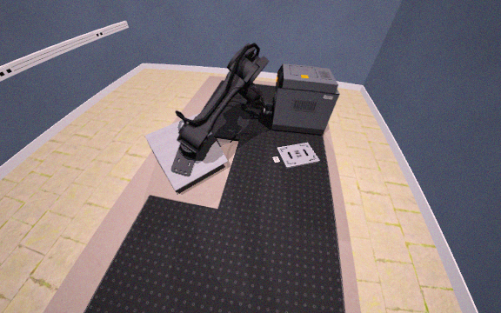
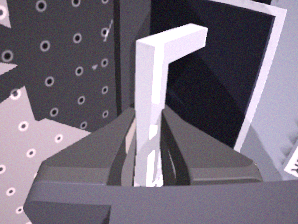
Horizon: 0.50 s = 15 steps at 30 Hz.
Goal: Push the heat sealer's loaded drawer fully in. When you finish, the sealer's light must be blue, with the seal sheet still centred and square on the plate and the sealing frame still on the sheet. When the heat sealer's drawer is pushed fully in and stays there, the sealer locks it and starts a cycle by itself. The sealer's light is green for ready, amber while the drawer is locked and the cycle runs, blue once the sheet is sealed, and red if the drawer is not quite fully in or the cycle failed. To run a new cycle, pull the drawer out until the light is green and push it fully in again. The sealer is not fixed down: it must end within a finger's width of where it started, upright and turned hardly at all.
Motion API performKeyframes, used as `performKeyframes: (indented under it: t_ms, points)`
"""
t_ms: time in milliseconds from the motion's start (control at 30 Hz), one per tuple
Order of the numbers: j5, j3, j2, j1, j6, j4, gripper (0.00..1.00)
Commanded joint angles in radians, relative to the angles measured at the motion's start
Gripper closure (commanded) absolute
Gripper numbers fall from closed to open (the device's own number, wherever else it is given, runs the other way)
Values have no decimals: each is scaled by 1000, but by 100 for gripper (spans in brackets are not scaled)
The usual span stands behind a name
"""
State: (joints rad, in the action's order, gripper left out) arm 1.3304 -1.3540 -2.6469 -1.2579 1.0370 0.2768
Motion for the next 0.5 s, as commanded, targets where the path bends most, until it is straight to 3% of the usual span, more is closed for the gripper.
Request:
performKeyframes:
  t_ms: [0,467]
  points:
    - [-30,-21,50,39,52,72,100]
    - [-15,-24,37,-3,-46,-16,100]
